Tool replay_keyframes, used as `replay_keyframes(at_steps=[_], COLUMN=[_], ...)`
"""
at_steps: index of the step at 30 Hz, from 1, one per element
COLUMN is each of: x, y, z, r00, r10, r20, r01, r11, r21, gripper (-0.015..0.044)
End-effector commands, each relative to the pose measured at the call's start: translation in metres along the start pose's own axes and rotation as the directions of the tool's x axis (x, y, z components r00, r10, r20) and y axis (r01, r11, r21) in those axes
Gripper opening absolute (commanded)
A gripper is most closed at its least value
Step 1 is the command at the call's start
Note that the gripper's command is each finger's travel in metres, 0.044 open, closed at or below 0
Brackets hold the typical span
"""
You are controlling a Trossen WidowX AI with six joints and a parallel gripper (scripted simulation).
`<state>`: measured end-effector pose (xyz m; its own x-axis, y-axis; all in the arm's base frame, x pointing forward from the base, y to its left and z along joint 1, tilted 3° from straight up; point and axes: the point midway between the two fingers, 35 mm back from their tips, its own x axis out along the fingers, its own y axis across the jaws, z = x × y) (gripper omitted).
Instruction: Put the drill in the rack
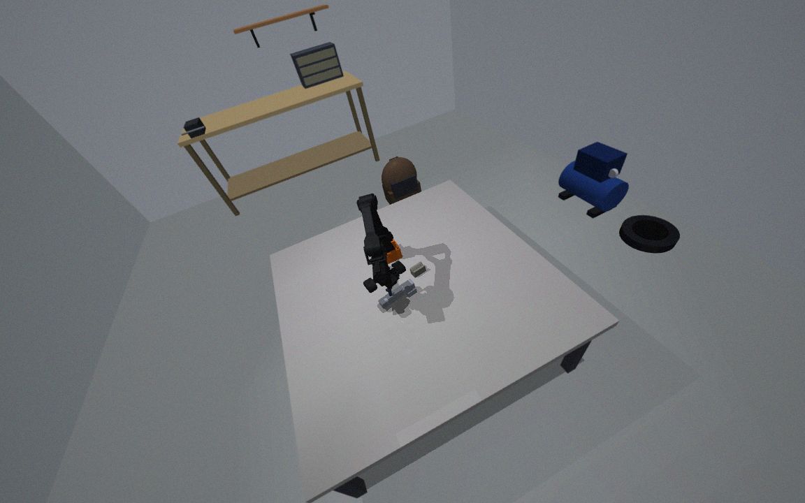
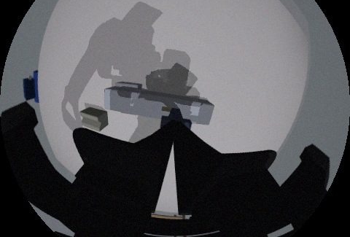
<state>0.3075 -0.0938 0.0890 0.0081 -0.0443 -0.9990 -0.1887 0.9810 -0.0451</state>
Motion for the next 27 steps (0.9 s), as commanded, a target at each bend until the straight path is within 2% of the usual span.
replay_keyframes(at_steps=[1, 27], x=[0.0079, 0.0177], y=[-0.0005, -0.0016], z=[-0.0021, -0.0075], r00=[1.0, 1.0], r10=[0.001, 0.001], r20=[-0.016, -0.017], r01=[-0.001, -0.001], r11=[1.0, 1.0], r21=[0.005, 0.005], gripper=[0.0, 0.0])
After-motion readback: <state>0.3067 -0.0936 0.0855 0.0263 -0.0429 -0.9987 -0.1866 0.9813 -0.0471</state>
